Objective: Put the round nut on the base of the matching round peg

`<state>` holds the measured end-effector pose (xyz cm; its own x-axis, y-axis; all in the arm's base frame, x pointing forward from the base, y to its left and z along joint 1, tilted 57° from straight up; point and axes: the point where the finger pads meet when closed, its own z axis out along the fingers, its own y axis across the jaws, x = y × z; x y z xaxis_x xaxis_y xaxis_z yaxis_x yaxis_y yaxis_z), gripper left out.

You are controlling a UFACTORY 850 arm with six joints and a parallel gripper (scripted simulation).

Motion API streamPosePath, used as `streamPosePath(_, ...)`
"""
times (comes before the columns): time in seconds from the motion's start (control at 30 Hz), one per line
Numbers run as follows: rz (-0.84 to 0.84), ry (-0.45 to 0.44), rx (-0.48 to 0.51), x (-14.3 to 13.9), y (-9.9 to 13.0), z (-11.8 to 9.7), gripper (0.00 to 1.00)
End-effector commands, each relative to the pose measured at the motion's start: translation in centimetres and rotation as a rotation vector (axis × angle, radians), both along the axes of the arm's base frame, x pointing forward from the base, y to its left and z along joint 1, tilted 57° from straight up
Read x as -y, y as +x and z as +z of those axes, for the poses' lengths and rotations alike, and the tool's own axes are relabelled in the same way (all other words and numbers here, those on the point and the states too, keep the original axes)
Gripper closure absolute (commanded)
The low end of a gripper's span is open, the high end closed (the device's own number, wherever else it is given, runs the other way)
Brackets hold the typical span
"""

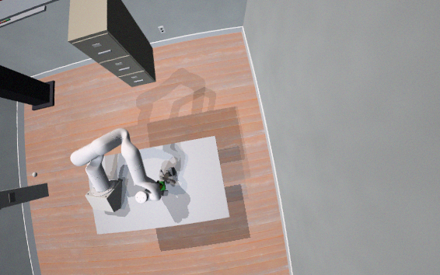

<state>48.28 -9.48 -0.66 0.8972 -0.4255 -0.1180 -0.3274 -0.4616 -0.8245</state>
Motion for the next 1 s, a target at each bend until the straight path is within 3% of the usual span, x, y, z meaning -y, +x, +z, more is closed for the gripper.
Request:
streamPosePath(0.0, 0.000, -0.001, -0.001, -0.20, 0.02, -0.20, 1.00)
streamPosePath(0.7, 0.000, -0.001, -0.001, -0.20, 0.02, -0.20, 1.00)
streamPosePath(0.73, 0.000, -0.001, -0.001, -0.20, 0.02, -0.20, 0.00)
streamPosePath(0.97, 0.000, -0.001, -0.001, -0.20, 0.02, -0.20, 0.00)
